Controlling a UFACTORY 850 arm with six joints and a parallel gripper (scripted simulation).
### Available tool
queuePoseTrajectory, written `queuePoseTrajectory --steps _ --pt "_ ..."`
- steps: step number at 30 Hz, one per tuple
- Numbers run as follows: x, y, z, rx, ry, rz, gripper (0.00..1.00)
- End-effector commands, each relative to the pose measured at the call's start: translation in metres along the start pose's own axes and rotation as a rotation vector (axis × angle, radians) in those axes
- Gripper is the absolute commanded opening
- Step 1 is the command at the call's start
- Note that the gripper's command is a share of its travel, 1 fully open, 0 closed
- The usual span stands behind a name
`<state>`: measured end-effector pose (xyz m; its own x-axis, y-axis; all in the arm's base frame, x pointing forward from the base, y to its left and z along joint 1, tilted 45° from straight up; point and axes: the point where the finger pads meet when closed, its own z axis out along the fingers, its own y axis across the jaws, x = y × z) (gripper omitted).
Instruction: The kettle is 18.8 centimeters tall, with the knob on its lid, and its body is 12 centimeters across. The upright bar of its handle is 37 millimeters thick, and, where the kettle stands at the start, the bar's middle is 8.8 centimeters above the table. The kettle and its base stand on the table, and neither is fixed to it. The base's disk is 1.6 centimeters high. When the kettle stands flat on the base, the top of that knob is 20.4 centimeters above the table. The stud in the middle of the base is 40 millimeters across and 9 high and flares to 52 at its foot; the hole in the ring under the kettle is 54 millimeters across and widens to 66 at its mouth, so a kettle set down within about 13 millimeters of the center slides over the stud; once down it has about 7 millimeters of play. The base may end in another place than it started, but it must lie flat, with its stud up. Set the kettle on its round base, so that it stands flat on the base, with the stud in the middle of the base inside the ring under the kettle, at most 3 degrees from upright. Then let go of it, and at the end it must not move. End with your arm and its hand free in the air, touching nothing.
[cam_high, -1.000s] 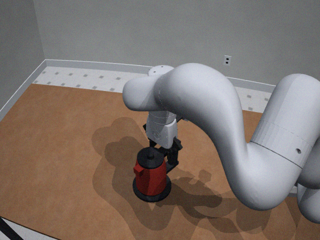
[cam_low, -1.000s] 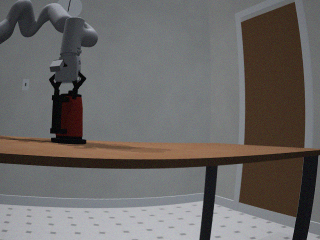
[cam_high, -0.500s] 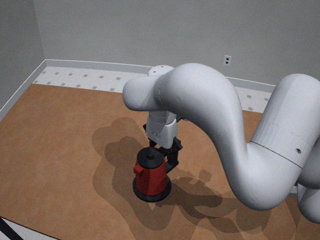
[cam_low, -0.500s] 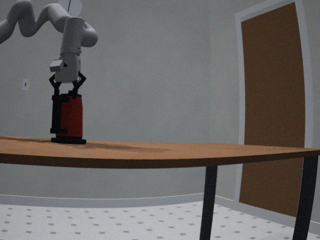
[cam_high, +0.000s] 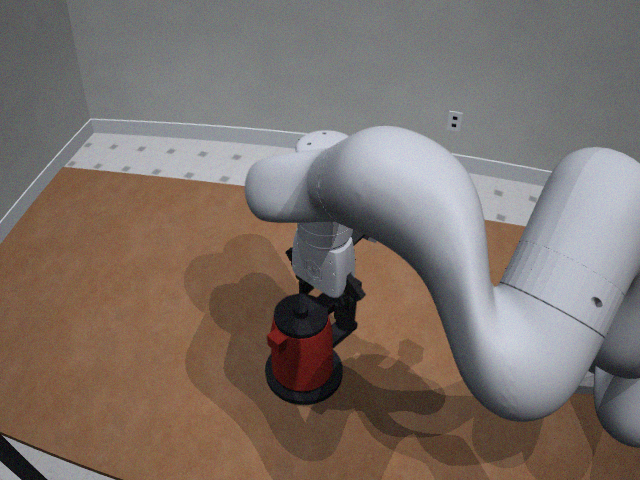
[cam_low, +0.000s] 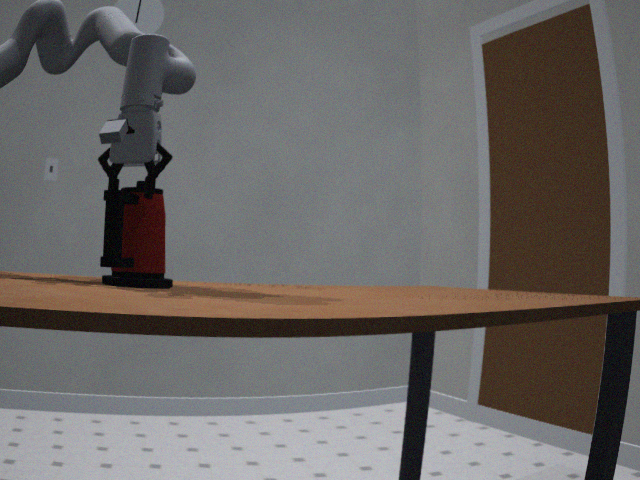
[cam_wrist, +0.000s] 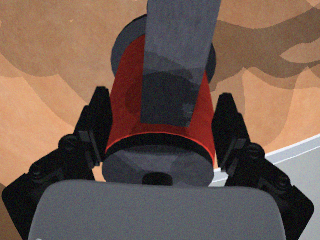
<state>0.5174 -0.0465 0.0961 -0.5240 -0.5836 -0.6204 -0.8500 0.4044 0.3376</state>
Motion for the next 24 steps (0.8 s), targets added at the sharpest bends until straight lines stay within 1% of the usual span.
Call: queuePoseTrajectory --steps 1,11,16,20,24 --pt "0.0 -0.001 -0.001 0.002 0.0 -0.001 0.81" --pt "0.0 -0.001 -0.001 0.002 0.0 -0.001 0.81" --pt "0.0 -0.001 -0.005 0.002 0.0 -0.001 0.81" --pt "0.0 -0.001 -0.019 0.002 0.0 -0.001 0.81" --pt "0.0 -0.001 -0.045 0.002 0.0 -0.001 0.81"
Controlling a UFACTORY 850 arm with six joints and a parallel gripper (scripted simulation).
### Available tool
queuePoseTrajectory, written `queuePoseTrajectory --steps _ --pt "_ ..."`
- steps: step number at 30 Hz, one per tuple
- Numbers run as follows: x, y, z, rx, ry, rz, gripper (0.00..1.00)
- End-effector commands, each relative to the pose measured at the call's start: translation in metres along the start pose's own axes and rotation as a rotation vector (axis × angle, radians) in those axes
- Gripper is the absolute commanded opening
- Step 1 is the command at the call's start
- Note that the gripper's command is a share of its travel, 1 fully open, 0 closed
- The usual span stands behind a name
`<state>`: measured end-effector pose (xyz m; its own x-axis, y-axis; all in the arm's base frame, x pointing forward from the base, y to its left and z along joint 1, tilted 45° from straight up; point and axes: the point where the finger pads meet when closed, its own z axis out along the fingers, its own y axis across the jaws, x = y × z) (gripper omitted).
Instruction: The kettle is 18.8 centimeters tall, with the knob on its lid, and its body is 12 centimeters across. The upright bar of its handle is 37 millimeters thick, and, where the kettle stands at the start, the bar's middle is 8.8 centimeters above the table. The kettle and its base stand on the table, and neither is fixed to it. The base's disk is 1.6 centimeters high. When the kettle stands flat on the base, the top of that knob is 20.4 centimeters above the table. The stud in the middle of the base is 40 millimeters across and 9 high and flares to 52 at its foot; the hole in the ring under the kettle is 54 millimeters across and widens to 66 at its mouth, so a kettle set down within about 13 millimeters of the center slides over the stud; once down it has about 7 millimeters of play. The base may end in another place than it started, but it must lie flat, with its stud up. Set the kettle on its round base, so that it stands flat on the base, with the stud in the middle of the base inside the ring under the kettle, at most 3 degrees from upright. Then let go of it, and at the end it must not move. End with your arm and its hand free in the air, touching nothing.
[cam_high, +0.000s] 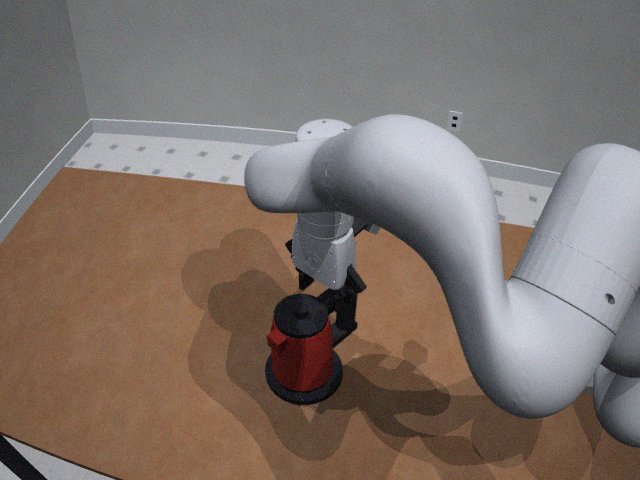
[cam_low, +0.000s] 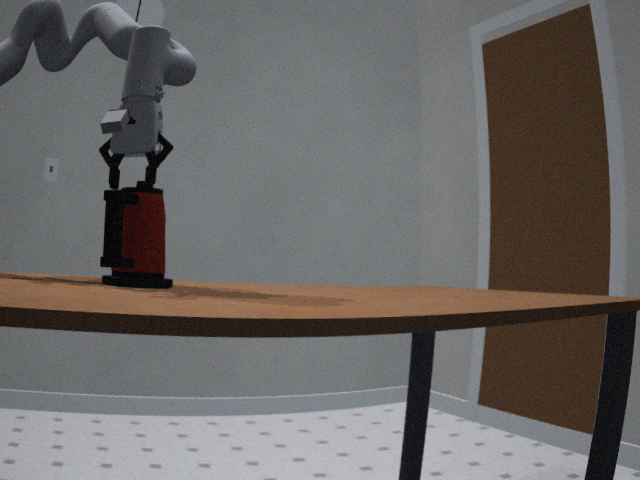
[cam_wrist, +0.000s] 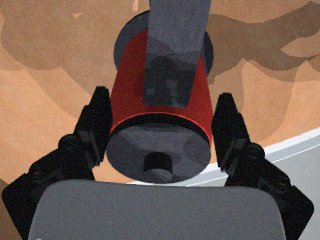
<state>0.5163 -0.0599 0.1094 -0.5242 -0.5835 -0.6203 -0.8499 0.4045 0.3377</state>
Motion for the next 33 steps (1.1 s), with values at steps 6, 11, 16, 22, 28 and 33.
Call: queuePoseTrajectory --steps 6,11,16,22,28,33 --pt "0.0 -0.001 -0.074 0.002 0.0 -0.001 0.81" --pt "0.0 0.0 -0.099 0.002 0.0 -0.001 0.81" --pt "0.0 0.0 -0.131 0.002 0.0 -0.001 0.81" --pt "0.0 0.0 -0.142 0.002 0.0 -0.001 0.81" --pt "0.0 0.0 -0.142 0.002 0.0 -0.001 0.81" --pt "0.0 0.0 -0.142 0.002 0.0 -0.001 0.81"
